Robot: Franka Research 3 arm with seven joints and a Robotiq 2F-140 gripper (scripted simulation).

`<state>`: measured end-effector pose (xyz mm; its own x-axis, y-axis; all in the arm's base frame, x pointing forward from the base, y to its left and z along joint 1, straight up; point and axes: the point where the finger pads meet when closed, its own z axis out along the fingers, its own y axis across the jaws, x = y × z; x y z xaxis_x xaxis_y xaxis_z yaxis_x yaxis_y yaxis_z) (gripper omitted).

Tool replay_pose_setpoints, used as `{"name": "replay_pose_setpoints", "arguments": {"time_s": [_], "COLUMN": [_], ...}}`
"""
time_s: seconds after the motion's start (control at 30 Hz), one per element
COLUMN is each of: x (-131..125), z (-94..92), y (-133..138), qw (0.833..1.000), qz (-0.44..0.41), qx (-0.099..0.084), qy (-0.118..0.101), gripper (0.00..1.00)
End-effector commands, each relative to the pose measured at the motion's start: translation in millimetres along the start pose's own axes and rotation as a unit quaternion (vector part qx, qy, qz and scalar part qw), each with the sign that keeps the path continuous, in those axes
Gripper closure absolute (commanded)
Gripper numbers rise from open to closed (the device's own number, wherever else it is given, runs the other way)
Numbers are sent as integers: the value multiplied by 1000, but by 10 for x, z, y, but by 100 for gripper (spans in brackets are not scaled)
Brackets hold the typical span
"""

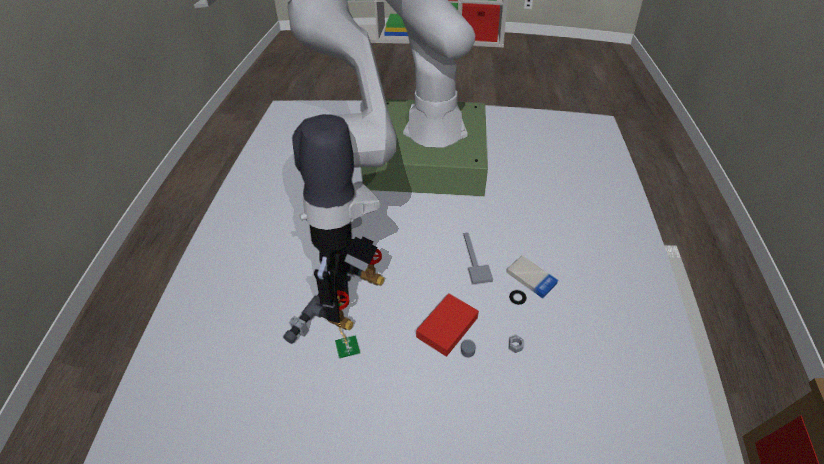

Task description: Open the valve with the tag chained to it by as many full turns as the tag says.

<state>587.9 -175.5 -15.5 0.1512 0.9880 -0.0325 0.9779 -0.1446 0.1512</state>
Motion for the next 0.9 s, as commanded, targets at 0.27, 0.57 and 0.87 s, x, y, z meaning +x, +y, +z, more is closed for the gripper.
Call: {"name": "replay_pose_setpoints", "arguments": {"time_s": [0.27,0.57,0.87], "x": [5,5,5], "z": [-13,-13,-13], "y": [-1,-1,-1], "qw": [1000,1000,1000], "qz": [-24,-24,-24], "qx": [4,4,4], "qy": [-2,-2,-2], "gripper": [0,0,0]}}
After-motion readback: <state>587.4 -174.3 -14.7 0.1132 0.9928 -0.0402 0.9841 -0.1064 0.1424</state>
